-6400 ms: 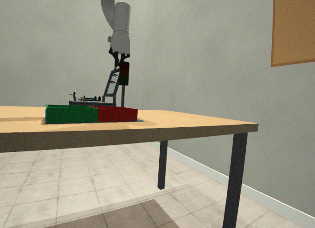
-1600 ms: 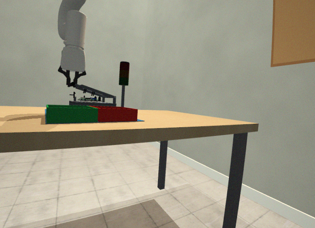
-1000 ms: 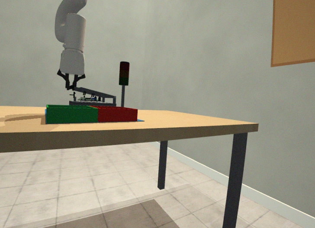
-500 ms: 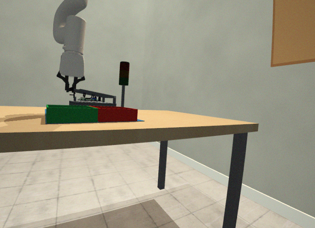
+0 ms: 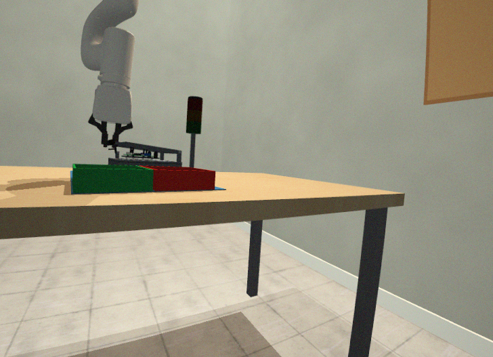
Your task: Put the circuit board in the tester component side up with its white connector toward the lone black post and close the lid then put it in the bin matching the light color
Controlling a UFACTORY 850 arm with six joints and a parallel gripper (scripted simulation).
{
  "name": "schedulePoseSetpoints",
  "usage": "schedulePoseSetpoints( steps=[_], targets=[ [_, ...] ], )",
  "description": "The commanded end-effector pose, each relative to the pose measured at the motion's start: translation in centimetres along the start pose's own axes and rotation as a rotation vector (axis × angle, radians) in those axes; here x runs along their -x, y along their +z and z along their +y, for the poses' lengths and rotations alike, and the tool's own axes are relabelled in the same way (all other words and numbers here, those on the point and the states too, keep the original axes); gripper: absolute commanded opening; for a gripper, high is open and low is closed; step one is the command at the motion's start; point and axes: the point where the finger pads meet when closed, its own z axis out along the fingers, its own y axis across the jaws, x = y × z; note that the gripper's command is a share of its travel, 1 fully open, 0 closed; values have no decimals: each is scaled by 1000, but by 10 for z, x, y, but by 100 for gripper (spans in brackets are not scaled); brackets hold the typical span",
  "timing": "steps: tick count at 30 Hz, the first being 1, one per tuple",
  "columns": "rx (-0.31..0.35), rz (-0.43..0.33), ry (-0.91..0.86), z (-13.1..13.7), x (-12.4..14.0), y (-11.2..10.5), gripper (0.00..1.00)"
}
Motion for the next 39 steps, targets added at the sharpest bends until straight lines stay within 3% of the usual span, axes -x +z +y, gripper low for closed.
schedulePoseSetpoints(
  steps=[1,39],
  targets=[
    [29,-26,1,0,1,4,0],
    [29,-25,1,0,1,14,0]
  ],
)
